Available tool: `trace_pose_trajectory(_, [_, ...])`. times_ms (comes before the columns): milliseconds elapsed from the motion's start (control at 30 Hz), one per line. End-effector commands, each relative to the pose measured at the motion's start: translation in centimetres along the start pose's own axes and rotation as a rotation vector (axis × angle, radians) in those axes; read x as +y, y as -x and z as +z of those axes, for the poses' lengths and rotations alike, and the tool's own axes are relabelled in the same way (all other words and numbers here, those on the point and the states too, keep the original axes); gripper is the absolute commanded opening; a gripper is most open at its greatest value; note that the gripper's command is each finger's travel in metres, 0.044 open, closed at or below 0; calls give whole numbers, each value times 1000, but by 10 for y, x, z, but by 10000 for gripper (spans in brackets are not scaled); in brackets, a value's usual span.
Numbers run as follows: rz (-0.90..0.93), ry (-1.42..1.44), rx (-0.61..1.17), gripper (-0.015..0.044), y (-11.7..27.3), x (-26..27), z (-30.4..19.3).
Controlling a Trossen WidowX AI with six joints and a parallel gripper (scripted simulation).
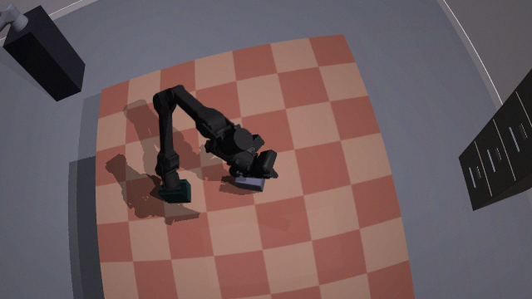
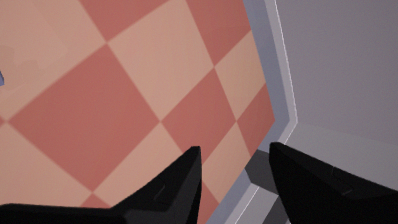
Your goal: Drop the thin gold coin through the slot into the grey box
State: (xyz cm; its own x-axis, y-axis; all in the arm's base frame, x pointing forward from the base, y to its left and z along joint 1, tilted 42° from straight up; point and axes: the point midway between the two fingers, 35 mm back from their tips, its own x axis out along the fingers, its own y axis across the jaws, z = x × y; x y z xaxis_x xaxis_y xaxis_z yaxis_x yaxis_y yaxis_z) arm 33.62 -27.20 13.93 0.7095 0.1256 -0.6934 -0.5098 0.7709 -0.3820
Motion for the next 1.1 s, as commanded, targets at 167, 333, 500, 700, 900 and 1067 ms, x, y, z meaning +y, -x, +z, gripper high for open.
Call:
trace_pose_trajectory(167, [444, -71, -26, 161, -23, 130, 91])
trace_pose_trajectory(333, [693, -100, -1, 161, -11, 201, 128])
trace_pose_trajectory(500, [810, -111, 26, 161, 1, 234, 142])
trace_pose_trajectory(700, [810, -111, 26, 161, -1, 235, 142])
trace_pose_trajectory(900, [810, -112, 24, 161, -23, 259, 143])
trace_pose_trajectory(1067, [810, -112, 24, 161, -33, 269, 145])
